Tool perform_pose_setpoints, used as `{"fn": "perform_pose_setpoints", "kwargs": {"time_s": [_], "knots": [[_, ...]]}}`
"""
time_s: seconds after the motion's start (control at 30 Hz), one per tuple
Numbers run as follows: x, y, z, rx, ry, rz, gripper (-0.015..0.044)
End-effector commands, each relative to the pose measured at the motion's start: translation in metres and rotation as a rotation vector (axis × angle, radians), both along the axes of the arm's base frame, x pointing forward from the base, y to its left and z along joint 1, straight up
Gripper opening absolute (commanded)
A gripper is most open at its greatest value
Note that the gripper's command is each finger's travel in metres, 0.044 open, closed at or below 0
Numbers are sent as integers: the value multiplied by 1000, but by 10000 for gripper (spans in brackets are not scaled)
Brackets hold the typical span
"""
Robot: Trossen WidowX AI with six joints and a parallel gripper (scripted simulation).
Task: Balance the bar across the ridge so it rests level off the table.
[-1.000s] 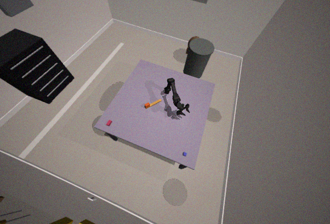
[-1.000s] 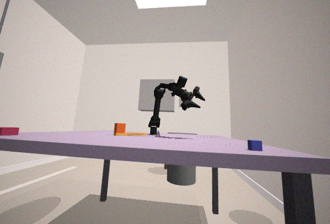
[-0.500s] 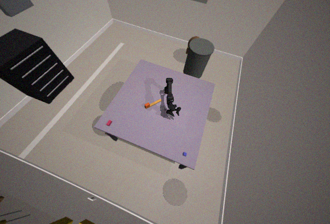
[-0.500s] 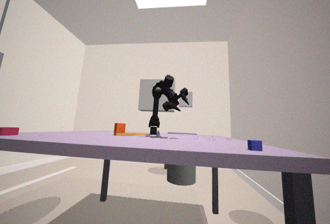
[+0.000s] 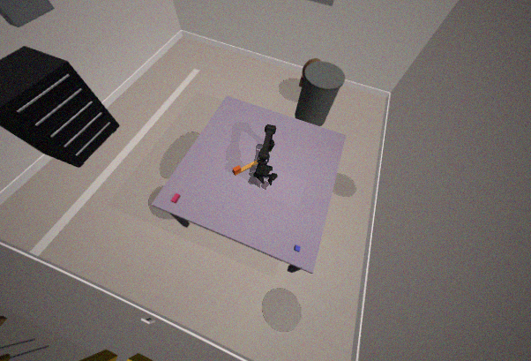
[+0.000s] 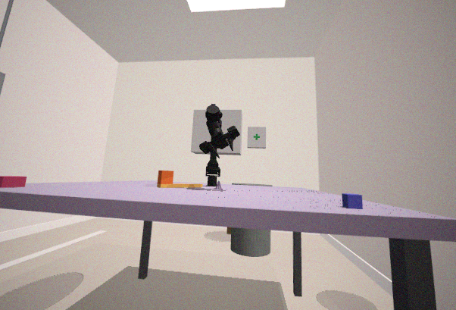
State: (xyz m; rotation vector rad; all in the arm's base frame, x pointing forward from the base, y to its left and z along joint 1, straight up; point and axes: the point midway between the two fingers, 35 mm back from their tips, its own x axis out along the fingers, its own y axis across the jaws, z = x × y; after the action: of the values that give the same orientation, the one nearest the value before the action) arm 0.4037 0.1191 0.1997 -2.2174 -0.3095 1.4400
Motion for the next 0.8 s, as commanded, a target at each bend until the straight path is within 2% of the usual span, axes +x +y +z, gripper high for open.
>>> {"fn": "perform_pose_setpoints", "kwargs": {"time_s": [0.0, 0.37, 0.77], "knots": [[-3, -27, -2, -47, 30, -52, 315], [-24, -106, -13, -165, 158, -217, 315], [-67, -176, -19, -261, 323, -369, 315]]}}
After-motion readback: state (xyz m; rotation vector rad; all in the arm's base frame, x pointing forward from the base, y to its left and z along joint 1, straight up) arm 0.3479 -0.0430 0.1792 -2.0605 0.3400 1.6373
